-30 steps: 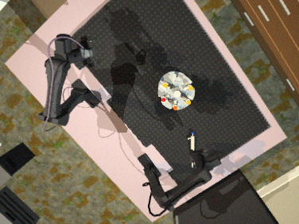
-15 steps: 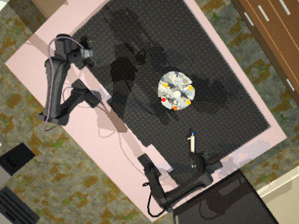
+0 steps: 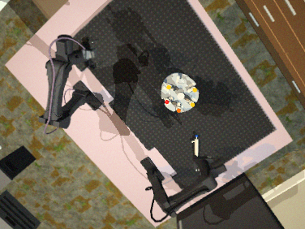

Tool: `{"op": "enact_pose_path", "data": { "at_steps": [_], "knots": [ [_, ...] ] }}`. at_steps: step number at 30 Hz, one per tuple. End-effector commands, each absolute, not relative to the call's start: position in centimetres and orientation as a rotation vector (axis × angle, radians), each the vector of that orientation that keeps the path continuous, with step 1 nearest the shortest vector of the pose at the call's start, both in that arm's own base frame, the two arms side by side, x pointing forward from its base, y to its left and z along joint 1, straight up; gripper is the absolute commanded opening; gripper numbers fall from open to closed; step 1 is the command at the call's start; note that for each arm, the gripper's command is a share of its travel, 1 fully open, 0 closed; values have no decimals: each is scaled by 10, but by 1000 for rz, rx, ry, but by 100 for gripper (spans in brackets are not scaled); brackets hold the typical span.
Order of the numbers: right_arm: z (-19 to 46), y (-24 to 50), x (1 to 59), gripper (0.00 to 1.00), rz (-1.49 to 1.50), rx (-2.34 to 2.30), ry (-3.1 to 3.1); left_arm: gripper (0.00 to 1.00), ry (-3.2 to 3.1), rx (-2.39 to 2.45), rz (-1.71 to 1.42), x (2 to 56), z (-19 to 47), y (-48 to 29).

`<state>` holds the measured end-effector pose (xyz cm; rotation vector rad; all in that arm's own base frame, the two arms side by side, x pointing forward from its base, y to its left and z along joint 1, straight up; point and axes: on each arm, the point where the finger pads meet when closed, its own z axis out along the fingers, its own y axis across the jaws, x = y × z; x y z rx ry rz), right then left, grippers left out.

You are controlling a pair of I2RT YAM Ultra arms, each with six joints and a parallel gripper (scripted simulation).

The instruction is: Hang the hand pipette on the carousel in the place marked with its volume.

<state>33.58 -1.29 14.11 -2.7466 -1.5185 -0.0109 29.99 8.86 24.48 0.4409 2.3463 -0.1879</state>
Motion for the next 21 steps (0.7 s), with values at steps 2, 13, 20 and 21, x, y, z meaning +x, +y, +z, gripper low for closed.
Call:
{"op": "enact_pose_path", "data": {
  "at_steps": [2, 13, 20, 21],
  "knots": [
    [149, -14, 335, 54, -15, -2758, -1517, 100, 2313, 449, -176, 304, 253, 91],
    [149, -14, 335, 54, -15, -2758, -1517, 100, 2313, 449, -176, 304, 253, 91],
    [203, -44, 322, 100, -70, -2665, -1897, 100, 2313, 449, -176, 304, 253, 91],
    [203, -44, 322, 100, -70, -2665, -1897, 100, 2313, 449, -176, 304, 253, 91]
  ]
}}
